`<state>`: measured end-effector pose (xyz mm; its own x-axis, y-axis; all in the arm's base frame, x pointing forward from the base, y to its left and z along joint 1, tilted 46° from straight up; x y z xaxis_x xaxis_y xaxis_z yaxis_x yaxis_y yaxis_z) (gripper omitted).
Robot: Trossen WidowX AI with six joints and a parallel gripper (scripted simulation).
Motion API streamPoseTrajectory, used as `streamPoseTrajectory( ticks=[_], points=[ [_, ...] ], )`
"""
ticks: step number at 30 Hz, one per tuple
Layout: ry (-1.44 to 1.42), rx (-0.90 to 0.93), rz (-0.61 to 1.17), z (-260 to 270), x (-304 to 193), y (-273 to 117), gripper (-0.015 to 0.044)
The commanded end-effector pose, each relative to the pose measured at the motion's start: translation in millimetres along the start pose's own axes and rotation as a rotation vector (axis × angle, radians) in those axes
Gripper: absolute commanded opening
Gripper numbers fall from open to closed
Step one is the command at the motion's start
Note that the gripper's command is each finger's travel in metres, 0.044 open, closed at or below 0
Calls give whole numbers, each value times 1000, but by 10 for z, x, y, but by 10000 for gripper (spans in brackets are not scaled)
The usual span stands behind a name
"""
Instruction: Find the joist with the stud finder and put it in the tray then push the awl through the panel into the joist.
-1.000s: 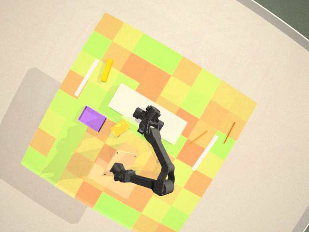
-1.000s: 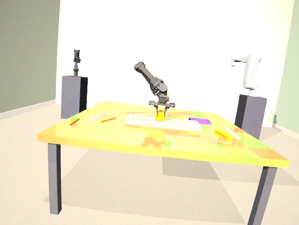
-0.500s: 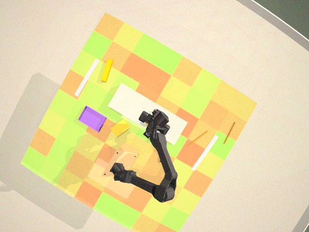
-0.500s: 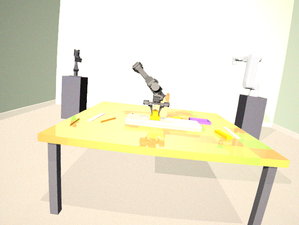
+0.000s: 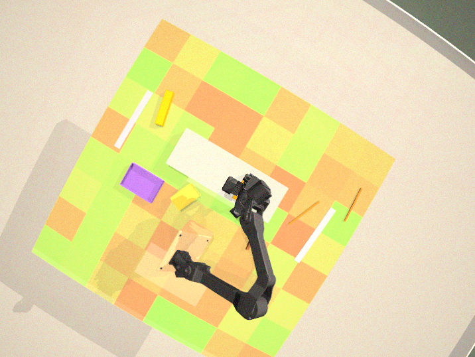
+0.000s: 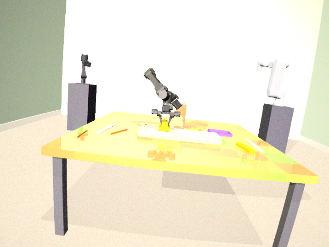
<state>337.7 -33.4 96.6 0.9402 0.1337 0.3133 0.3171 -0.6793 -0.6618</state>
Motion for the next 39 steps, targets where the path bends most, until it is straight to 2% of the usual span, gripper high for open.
streamPoseTrajectory(
  ticks=[1, 31, 39],
  points=[
    [7, -7, 0, -138, 26, 3, 0],
    [6, -10, -1, -959, 154, -7, 0],
    [3, -5, -2, -927, 149, -8, 0]
  ],
)
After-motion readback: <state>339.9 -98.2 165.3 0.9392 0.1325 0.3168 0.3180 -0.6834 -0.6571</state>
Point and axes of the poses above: the point midway between the two fingers, 35 mm back from their tips, its own y axis out along the fingers, its own z axis across the jaws, x = y × z, the point moved 9 cm from there along -y, back along the fingers, and after that the axes turned 9 degrees about y, right-handed, at the moved point
